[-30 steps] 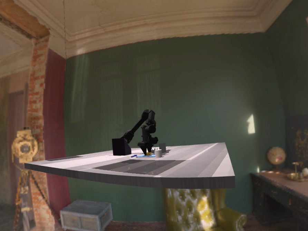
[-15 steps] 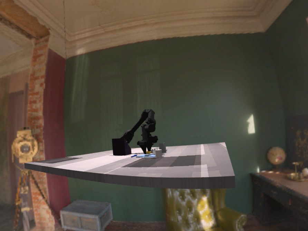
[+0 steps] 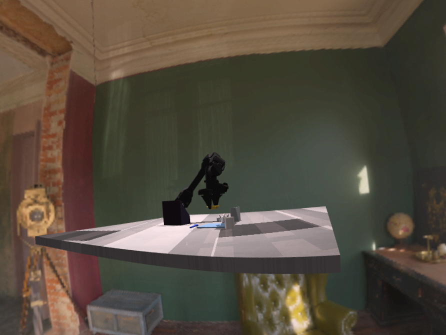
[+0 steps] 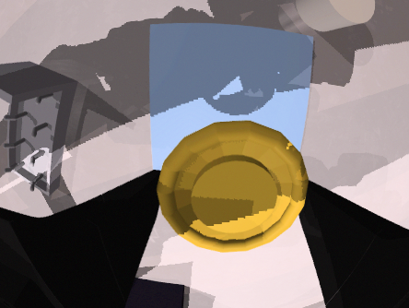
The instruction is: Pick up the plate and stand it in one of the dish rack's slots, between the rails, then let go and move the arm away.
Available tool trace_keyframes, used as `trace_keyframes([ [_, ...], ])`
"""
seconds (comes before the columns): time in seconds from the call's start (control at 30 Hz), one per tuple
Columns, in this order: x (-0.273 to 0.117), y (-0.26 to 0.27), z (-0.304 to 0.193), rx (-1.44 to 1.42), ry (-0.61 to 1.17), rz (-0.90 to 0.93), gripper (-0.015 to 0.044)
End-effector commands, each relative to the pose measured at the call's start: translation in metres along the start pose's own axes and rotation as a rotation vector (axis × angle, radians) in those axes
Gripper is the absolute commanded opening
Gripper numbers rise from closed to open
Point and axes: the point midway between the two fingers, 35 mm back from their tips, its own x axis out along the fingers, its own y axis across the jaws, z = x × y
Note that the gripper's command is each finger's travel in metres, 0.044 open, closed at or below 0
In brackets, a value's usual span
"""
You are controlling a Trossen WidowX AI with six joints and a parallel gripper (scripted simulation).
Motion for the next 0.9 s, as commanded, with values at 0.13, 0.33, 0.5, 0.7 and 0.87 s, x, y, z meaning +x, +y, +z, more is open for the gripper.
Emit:
trace_keyframes([
  [0.13, -0.041, -0.001, 0.001, -0.015, -0.003, -0.001, 0.0000],
  [0.33, -0.060, 0.000, 0.001, -0.018, -0.002, 0.005, 0.0000],
  [0.5, -0.062, 0.006, 0.000, 0.034, -0.003, 0.004, 0.0000],
  [0.7, -0.068, 0.034, -0.003, 0.244, -0.009, -0.001, 0.0000],
  [0.87, -0.071, 0.056, -0.007, 0.418, -0.014, -0.003, 0.0000],
])
